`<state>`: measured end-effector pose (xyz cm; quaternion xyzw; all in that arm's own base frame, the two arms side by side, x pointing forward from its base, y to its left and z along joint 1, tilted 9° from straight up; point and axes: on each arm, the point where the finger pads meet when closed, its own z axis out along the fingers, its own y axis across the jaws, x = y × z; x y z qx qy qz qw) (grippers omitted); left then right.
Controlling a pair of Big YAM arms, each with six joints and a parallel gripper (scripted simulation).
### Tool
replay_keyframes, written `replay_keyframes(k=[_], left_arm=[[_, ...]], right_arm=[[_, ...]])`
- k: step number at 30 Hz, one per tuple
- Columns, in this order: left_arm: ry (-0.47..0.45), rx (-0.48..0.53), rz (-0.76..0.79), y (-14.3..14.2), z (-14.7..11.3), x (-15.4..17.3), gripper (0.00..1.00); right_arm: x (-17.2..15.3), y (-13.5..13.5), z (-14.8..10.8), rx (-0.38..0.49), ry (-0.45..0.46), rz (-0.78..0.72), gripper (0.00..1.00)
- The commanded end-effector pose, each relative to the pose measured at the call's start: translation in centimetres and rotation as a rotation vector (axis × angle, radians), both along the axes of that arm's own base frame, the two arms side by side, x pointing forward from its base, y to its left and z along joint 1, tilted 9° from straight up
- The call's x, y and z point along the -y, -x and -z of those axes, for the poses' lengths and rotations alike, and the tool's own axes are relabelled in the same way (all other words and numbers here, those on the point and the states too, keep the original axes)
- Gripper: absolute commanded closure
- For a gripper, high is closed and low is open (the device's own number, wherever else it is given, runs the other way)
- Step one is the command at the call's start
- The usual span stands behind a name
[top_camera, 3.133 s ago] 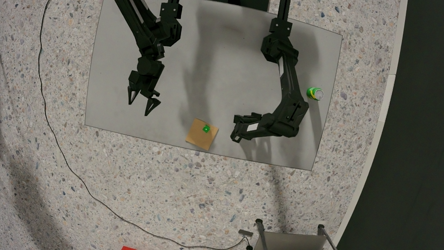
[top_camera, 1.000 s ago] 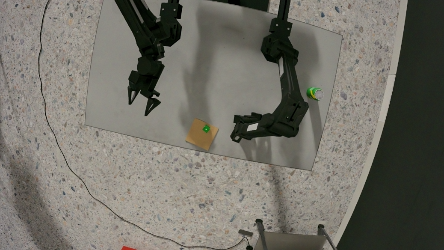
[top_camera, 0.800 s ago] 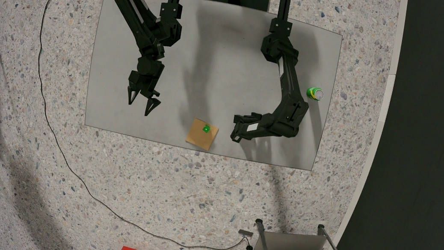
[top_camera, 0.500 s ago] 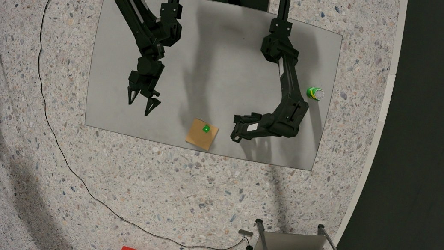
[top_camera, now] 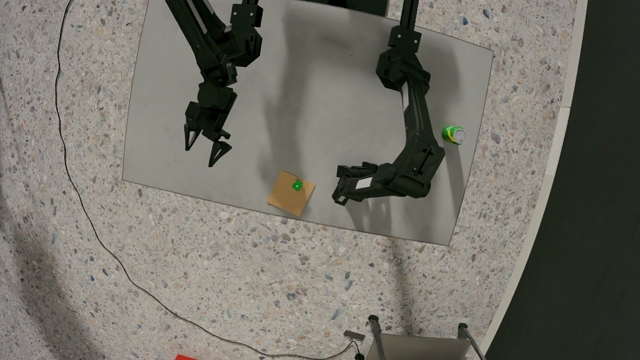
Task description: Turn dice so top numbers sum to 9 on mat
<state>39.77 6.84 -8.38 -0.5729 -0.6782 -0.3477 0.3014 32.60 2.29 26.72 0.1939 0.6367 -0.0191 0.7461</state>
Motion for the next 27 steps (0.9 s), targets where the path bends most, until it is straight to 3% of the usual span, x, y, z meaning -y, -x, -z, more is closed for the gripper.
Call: replay_keyframes(k=[1,4,18,27], left_arm=[[-0.002,0.004,-0.016,-0.5,-0.2,-0.6,0.55],[0.006,0.042,0.002,-1.5,-1.5,1.0,0.55],[0.011,0.044,0.002,-1.6,-3.9,4.4,0.55],[0.001,0.017,-0.016,-0.4,-3.3,3.7,0.55]], right_arm=[[0.0,-0.1,-0.3,0.007,-0.003,0.0,0.0],[0.0,-0.1,-0.3,0.007,-0.003,0.0,0.0],[0.0,-0.1,-0.3,0.007,-0.003,0.0,0.0],[0.0,-0.1,-0.3,0.007,-0.003,0.0,0.0]])
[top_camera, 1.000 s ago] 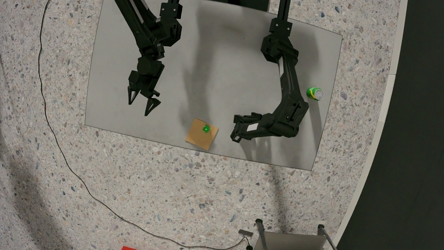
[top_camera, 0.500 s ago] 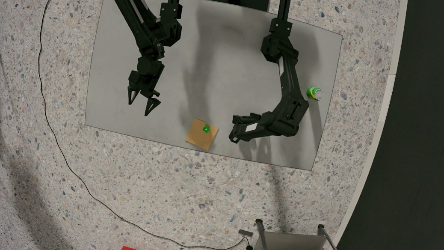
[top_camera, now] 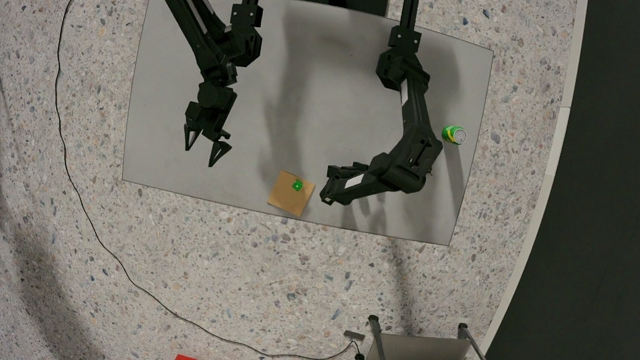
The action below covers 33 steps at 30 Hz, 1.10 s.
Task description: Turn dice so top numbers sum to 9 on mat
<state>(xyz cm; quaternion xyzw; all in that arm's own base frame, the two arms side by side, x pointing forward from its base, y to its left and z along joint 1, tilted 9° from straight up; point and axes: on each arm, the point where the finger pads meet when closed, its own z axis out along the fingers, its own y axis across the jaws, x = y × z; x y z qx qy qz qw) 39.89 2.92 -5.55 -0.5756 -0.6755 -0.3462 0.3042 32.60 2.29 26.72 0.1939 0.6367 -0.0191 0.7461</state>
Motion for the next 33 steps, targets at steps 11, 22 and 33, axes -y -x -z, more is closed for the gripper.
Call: replay_keyframes(k=[11,22,33], left_arm=[[0.006,0.032,-0.002,0.0,-4.0,0.8,0.55],[0.007,0.034,-0.002,0.2,-6.9,1.2,0.55],[0.201,-0.005,-0.064,1.4,-6.2,-1.2,0.55]], right_arm=[[0.0,-0.1,-0.3,0.007,-0.003,0.0,0.0],[0.0,-0.1,-0.3,0.007,-0.003,0.0,0.0],[0.0,-0.1,-0.3,0.007,-0.003,0.0,0.0]])
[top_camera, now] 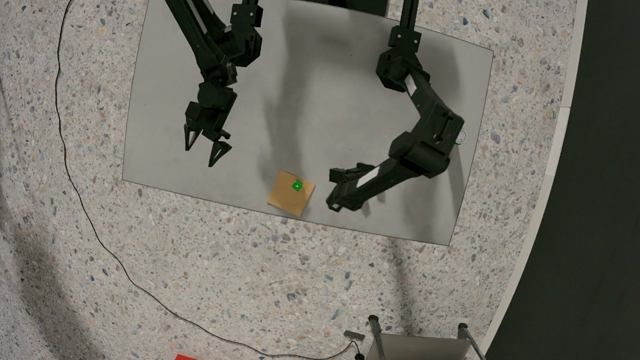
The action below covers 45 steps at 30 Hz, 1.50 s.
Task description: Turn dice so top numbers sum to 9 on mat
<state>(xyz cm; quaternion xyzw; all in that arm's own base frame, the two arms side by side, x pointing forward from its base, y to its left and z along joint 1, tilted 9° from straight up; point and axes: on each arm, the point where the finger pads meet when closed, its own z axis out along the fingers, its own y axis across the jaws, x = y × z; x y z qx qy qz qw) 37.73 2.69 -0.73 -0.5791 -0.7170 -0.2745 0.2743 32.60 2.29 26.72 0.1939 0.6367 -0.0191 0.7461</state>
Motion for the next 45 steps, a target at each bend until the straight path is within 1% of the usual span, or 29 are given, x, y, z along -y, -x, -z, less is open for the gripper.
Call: replay_keyframes(k=[1,3,4,5,6,7,8,9,11,12,14,17,18,19,21,23,25,29,32,34,35,36,38,40,42,45], left_arm=[[0.12,0.011,-0.008,-0.6,-1.3,-1.9,0.55],[0.295,0.024,-0.005,-0.3,-1.4,-2.5,0.55],[0.303,0.025,-0.004,-0.3,-1.4,-2.6,0.55],[0.394,0.044,0.012,-0.3,-1.6,-2.8,0.55],[0.452,0.061,0.027,-0.4,-1.8,-3.0,0.55],[0.476,0.069,0.035,-0.5,-1.9,-3.0,0.55],[0.539,0.094,0.06,-0.6,-2.3,-3.2,0.55],[0.546,0.098,0.063,-0.6,-2.3,-3.2,0.55],[0.643,0.15,0.117,-1.0,-3.2,-3.5,0.55],[0.643,0.15,0.117,-1.0,-3.2,-3.5,0.55],[0.686,0.18,0.148,-1.2,-3.7,-3.7,0.55],[0.695,0.173,0.149,-1.1,-3.3,-3.7,0.55],[0.7,0.155,0.153,-1.2,-2.7,-3.3,0.55],[0.701,0.149,0.157,-1.3,-2.8,-3.1,0.0],[0.699,0.149,0.157,-1.2,-2.8,-3.1,0.0],[0.694,0.173,0.166,-1.5,-3.7,-3.2,0.0],[0.693,0.178,0.168,-1.6,-3.9,-3.2,0.0],[0.694,0.175,0.164,-1.6,-3.7,-3.2,0.0],[0.698,0.194,0.114,-1.6,-3.2,-2.9,0.0],[0.698,0.194,0.114,-1.6,-3.2,-2.9,0.0],[0.702,0.179,0.084,-1.0,-2.7,-2.7,0.0],[0.703,0.19,0.053,-0.9,-2.3,-2.6,0.0],[0.703,0.239,-0.024,-1.3,-2.3,-2.6,0.0],[0.702,0.286,-0.133,-1.2,-2.0,-2.4,0.0],[0.7,0.313,-0.197,-1.2,-1.8,-2.3,0.0],[0.698,0.371,-0.294,-1.8,-1.9,-2.3,0.0]], right_arm=[[0.0,-0.1,-0.3,0.007,-0.003,0.0,0.0],[0.0,-0.1,-0.3,0.007,-0.003,0.0,0.0],[0.0,-0.1,-0.3,0.007,-0.003,0.0,0.0],[0.0,-0.1,-0.3,0.007,-0.003,0.0,0.0],[0.0,-0.1,-0.3,0.007,-0.003,0.0,0.0],[0.0,-0.1,-0.3,0.007,-0.003,0.0,0.0],[0.0,-0.1,-0.3,0.007,-0.003,0.0,0.0],[0.0,-0.1,-0.3,0.007,-0.003,0.0,0.0],[0.0,-0.1,-0.3,0.007,-0.003,0.0,0.0],[0.0,-0.1,-0.3,0.007,-0.003,0.0,0.0],[0.0,-0.1,-0.3,0.007,-0.003,0.0,0.0],[0.0,-0.1,-0.3,0.007,-0.003,0.0,0.0],[0.0,-0.1,-0.3,0.007,-0.003,0.0,0.0],[0.0,-0.1,-0.3,0.007,-0.003,0.0,0.0],[0.0,-0.1,-0.3,0.007,-0.003,0.0,0.0],[0.0,-0.1,-0.3,0.007,-0.003,0.0,0.0],[0.0,-0.1,-0.3,0.007,-0.003,0.0,0.0],[0.0,-0.1,-0.3,0.007,-0.003,0.0,0.0],[0.0,-0.1,-0.3,0.007,-0.003,0.0,0.0],[0.0,-0.1,-0.3,0.007,-0.003,0.0,0.0],[0.0,-0.1,-0.3,0.007,-0.003,0.0,0.0],[0.0,-0.1,-0.3,0.007,-0.003,0.0,0.0],[0.0,-0.1,-0.3,0.007,-0.003,0.0,0.0],[0.0,-0.1,-0.3,0.007,-0.003,0.0,0.0],[0.0,-0.1,-0.3,0.007,-0.003,0.0,0.0],[0.0,-0.1,-0.3,0.007,-0.003,0.0,0.0]])
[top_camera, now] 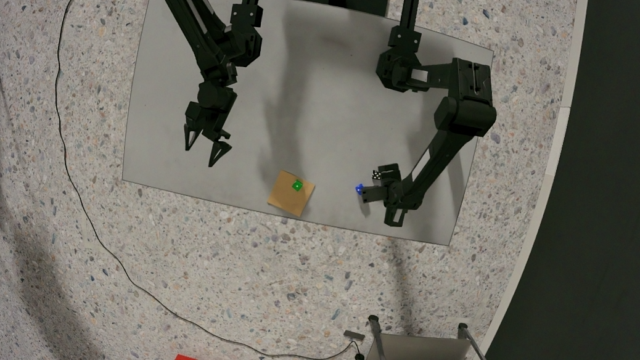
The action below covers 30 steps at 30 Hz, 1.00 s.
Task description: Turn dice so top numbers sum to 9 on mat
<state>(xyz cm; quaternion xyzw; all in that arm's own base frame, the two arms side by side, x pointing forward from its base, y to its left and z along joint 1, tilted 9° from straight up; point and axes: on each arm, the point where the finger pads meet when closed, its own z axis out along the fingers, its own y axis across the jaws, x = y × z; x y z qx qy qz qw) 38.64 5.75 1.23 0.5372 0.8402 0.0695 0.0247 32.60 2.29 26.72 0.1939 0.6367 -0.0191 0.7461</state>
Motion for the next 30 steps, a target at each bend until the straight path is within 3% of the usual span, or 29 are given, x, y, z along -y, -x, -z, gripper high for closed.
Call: replay_keyframes(k=[1,6,8,21,24,30], left_arm=[[0.02,0.032,-0.189,-0.9,0.1,0.9,0.0],[0.03,0.041,-0.275,-0.6,0.2,1.0,0.0],[0.045,0.044,-0.399,-0.6,0.8,1.2,0.0],[0.1,0.092,-0.833,-1.2,1.4,1.7,0.0],[0.101,0.093,-0.836,-1.2,1.4,1.7,0.0],[0.127,0.104,-1.103,-0.6,2.3,2.1,0.0]], right_arm=[[0.0,-0.1,-0.3,0.007,-0.003,0.0,0.0],[0.0,-0.1,-0.3,0.007,-0.003,0.0,0.0],[0.0,-0.1,-0.3,0.007,-0.003,0.0,0.0],[0.0,-0.1,-0.3,0.007,-0.003,0.0,0.0],[0.0,-0.1,-0.3,0.007,-0.003,0.0,0.0],[0.0,-0.1,-0.3,0.007,-0.003,0.0,0.0]])
